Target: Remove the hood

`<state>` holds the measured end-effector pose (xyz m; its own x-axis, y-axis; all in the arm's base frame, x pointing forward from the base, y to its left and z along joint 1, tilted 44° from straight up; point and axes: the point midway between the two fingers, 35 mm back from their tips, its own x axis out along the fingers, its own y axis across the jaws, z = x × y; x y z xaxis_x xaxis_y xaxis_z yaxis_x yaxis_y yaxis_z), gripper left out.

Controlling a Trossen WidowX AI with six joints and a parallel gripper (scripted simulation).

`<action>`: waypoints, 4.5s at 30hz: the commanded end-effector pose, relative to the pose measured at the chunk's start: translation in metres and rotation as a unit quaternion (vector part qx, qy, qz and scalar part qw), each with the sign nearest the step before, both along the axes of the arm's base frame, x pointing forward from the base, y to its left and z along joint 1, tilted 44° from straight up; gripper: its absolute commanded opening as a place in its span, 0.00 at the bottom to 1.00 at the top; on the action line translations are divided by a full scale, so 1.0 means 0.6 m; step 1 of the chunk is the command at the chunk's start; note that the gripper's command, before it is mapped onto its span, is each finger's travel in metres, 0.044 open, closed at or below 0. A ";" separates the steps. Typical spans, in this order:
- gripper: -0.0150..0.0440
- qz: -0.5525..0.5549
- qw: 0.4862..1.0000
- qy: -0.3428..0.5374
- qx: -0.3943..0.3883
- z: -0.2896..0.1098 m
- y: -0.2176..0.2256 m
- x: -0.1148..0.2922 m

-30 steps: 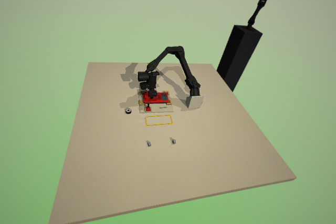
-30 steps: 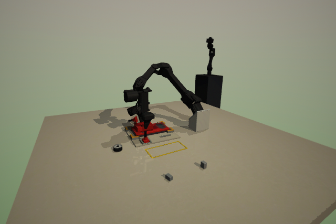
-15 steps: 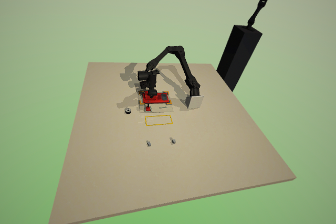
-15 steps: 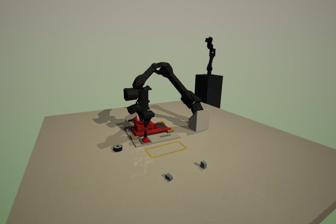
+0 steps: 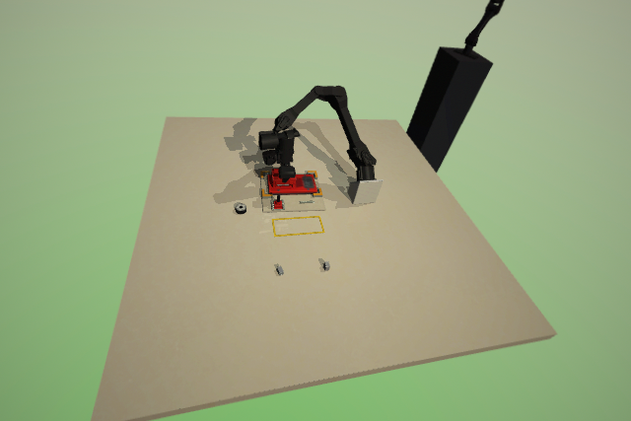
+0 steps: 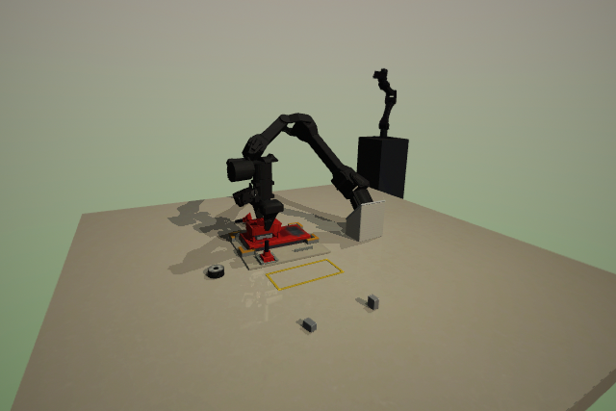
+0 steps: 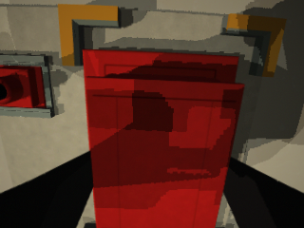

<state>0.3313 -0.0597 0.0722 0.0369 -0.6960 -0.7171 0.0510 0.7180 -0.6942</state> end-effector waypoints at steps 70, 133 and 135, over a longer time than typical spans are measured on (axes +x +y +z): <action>0.25 0.002 1.000 -0.003 0.008 -0.196 0.322 -0.047; 0.25 0.002 1.000 -0.003 0.009 -0.241 0.283 -0.041; 0.25 0.002 1.000 -0.003 0.009 -0.243 0.282 -0.041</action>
<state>0.3062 0.1113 -0.0724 0.0391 -0.6801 -0.7321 0.0556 0.7330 -0.6779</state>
